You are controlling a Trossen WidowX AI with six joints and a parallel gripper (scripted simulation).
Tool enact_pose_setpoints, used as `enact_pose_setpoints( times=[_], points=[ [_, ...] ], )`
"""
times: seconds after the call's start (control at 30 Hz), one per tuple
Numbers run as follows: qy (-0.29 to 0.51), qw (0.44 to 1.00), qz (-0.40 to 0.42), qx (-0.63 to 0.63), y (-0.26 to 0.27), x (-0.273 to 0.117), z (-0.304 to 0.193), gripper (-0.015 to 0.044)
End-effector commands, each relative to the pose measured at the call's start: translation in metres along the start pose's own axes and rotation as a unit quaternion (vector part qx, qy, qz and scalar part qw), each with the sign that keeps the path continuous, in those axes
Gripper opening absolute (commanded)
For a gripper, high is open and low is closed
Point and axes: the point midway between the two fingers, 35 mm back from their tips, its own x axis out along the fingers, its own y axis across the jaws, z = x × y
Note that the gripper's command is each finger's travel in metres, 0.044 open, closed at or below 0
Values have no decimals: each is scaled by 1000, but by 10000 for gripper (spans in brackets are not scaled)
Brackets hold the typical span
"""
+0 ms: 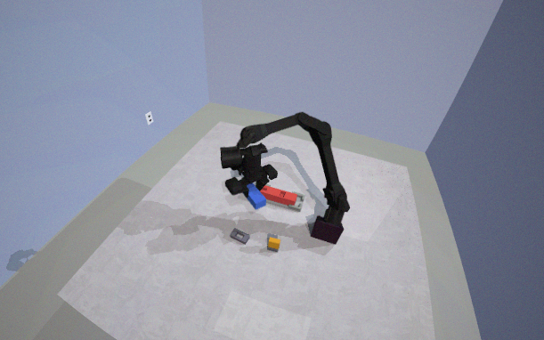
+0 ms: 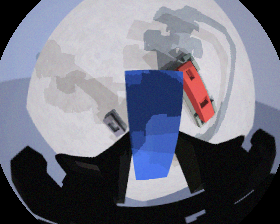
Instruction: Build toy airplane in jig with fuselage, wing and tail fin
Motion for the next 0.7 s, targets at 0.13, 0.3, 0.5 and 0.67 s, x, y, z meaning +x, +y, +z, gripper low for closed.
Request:
enact_pose_setpoints(
  times=[0.13,0.3,0.5,0.67],
  points=[
    [-2,997,0,72,-27,4,10,0],
    [-3,994,0,113,-43,6,14,0],
    [-4,987,-1,163,-61,10,18,0],
    [-4,979,-2,204,-77,14,20,0]
  ],
)
